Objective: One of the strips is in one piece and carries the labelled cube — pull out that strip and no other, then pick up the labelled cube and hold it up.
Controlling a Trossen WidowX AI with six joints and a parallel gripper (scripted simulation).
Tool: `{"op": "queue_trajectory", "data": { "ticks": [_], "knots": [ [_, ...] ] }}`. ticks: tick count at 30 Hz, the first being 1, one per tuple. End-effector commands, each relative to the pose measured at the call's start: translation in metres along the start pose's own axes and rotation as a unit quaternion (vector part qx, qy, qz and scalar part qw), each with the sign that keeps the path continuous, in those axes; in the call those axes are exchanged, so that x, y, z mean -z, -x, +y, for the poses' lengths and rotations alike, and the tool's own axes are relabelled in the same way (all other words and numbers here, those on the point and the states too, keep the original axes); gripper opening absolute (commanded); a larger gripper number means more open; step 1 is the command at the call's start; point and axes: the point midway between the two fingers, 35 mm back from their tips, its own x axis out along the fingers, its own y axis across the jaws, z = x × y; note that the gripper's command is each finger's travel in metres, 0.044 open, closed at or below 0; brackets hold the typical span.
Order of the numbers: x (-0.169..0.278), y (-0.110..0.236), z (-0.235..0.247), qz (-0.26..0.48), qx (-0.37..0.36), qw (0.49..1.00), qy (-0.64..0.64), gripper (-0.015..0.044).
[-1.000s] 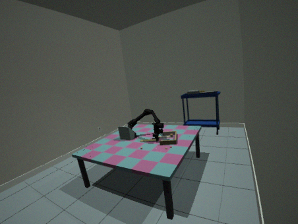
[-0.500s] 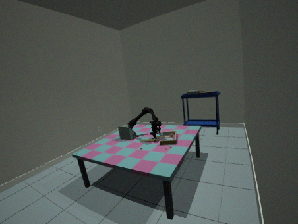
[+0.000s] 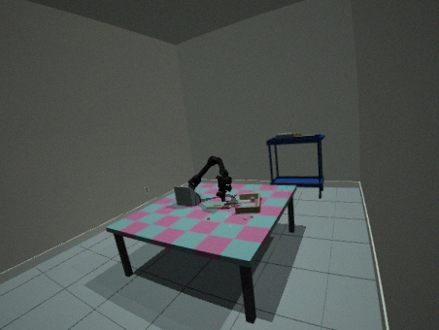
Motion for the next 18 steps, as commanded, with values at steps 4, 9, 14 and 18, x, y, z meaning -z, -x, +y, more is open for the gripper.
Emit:
{"op": "queue_trajectory", "data": {
  "ticks": [4, 9, 14, 18],
  "knots": [
    [0.024, 0.001, 0.003, 0.0, 0.002, 1.0, 0.001, 0.0],
    [0.042, 0.0, 0.007, 0.001, 0.001, 1.0, 0.0, 0.0],
    [0.044, 0.008, 0.007, 0.001, 0.002, 1.0, 0.0, 0.0],
    [0.044, 0.032, 0.007, 0.001, 0.002, 1.0, 0.0, 0.0]
  ]
}}
